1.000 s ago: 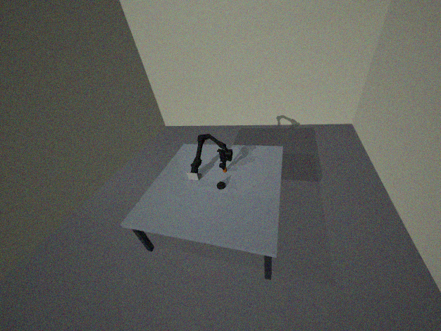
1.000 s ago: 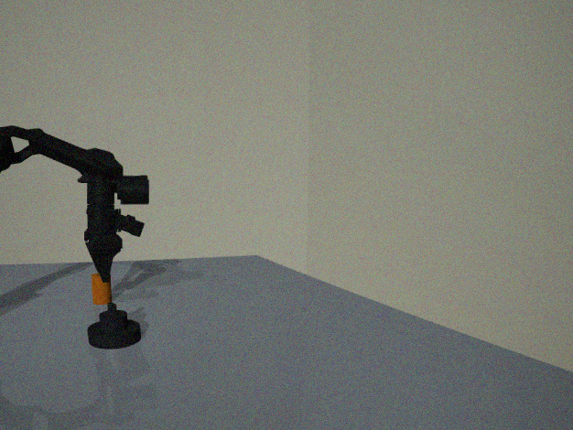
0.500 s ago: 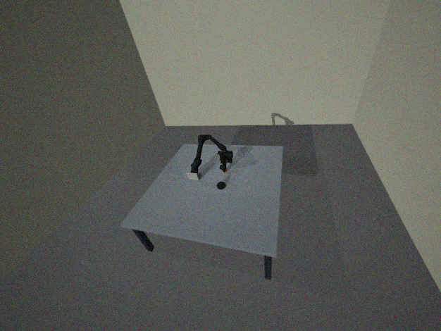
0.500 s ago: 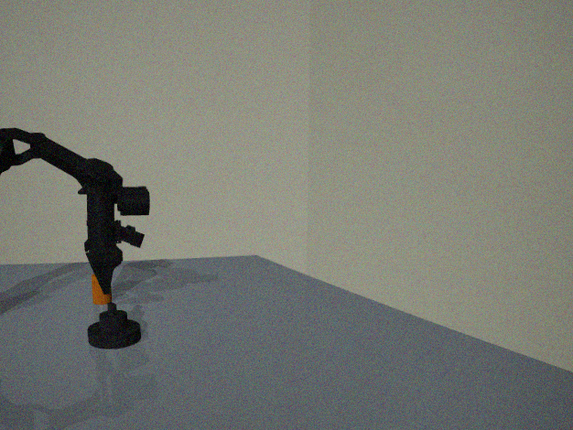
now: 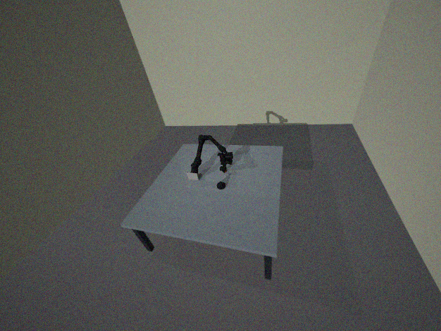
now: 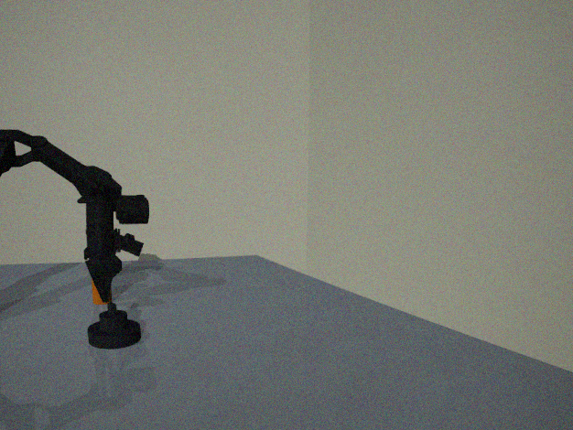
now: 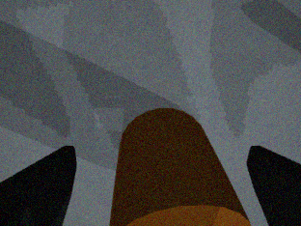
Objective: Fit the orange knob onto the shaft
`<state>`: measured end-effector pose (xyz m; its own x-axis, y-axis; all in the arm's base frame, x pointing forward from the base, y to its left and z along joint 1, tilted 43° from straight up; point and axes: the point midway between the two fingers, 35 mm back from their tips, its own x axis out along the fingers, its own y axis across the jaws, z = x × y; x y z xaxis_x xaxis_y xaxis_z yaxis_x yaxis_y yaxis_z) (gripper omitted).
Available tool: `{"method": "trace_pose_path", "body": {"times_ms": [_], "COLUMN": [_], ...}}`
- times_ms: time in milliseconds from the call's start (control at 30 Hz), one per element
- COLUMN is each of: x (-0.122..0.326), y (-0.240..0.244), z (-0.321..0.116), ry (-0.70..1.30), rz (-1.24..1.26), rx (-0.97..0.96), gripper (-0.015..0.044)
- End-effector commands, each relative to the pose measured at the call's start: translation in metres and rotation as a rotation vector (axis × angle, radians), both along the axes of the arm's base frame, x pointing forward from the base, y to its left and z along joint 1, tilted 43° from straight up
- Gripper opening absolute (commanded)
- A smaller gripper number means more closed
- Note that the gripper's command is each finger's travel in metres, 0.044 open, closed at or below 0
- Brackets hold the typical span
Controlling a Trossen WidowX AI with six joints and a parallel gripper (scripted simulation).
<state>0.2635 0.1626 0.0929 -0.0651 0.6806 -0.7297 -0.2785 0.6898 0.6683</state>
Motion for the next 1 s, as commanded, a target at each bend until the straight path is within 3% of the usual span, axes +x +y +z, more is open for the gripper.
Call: {"method": "trace_pose_path", "body": {"times_ms": [0, 133, 367, 567, 967], "x": [-0.002, -0.002, -0.002, 0.004, 0.014], "y": [0.000, 0.000, 0.000, -0.014, -0.064], "z": [-0.002, -0.002, -0.002, 0.010, 0.054], "ry": [0.009, 0.009, 0.009, 0.007, 0.008], "rz": [-0.002, -0.002, -0.002, -0.003, -0.004], "rx": [0.001, 0.001, 0.001, -0.007, -0.018], "gripper": [0.0309, 0.0204, 0.0157, 0.0000, 0.0000]}}
